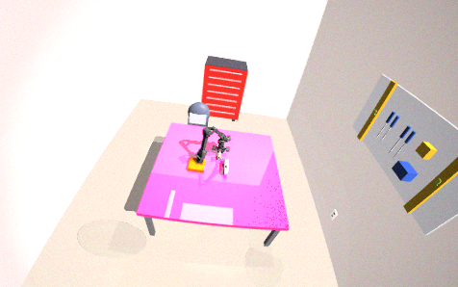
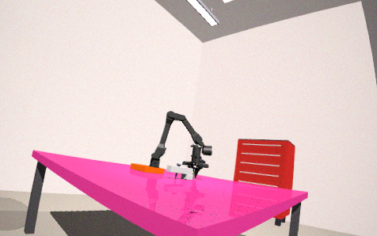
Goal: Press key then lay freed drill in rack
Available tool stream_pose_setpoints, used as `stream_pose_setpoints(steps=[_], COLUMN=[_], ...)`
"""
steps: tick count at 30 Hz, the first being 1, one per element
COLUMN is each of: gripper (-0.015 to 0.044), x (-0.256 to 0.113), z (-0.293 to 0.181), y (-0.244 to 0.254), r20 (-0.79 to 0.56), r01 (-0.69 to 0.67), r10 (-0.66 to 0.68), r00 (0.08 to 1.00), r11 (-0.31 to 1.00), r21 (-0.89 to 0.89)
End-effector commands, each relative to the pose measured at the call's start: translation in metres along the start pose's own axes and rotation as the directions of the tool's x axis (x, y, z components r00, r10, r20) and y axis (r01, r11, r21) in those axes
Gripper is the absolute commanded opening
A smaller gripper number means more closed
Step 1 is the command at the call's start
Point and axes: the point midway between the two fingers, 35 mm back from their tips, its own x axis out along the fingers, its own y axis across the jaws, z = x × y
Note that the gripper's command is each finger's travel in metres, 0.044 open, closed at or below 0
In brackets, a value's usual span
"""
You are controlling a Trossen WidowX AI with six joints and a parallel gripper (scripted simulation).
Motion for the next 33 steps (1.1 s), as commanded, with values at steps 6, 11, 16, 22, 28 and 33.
stream_pose_setpoints(steps=[6, 11, 16, 22, 28, 33], gripper=[0.0341, 0.044, 0.044, 0.044, 0.044, 0.044], x=[0.0, -0.002, -0.026, -0.05, -0.073, -0.072], z=[-0.001, -0.001, -0.001, 0.0, 0.001, 0.003], y=[0.002, 0.002, 0.003, 0.002, 0.001, 0.001], r20=[-0.007, -0.009, -0.026, -0.026, -0.026, -0.019], r01=[-0.007, -0.008, -0.011, -0.011, -0.01, -0.01], r10=[0.007, 0.008, 0.011, 0.011, 0.011, 0.01], r00=[1.0, 1.0, 1.0, 1.0, 1.0, 1.0], r11=[1.0, 1.0, 1.0, 1.0, 1.0, 1.0], r21=[-0.001, -0.001, 0.001, 0.001, 0.001, -0.008])
